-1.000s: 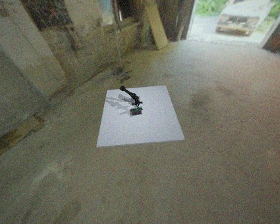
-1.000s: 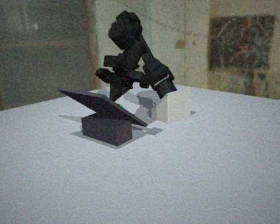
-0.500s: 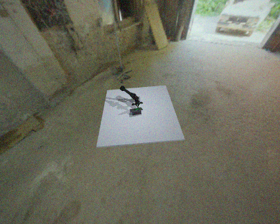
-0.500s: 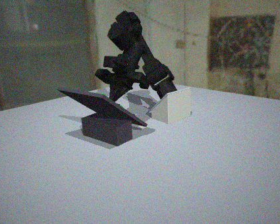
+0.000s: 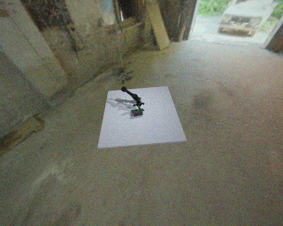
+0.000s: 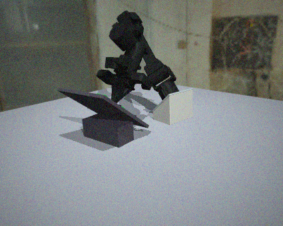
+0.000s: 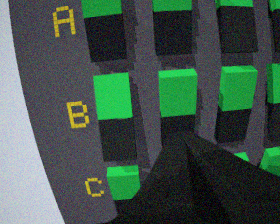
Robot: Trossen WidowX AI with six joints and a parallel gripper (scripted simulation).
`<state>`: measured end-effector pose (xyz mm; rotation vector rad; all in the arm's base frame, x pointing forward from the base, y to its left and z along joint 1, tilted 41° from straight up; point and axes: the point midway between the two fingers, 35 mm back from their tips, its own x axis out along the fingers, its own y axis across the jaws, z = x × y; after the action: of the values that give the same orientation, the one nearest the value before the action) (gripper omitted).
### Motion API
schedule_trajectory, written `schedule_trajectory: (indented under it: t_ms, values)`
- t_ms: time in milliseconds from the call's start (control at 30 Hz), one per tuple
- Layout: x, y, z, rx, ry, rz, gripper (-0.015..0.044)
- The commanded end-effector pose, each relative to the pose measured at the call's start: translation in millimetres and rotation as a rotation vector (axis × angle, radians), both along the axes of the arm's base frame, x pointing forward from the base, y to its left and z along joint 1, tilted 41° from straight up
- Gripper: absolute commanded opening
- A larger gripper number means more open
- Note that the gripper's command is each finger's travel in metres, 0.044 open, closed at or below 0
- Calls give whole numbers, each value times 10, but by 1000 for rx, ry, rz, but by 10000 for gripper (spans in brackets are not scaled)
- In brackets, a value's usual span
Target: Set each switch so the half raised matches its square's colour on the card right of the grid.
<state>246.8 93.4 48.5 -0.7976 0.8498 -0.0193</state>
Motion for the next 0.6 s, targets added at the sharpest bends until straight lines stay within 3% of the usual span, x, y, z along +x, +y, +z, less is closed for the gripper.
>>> schedule_trajectory:
  t_ms: [0,133,400,567]
  values:
    - [-139,124,153,8,7,-5,0]
    - [-389,224,411,-1,16,-10,0]
    - [-393,213,437,-1,17,-10,0]
    - [-261,-115,725,-4,16,-10,0]
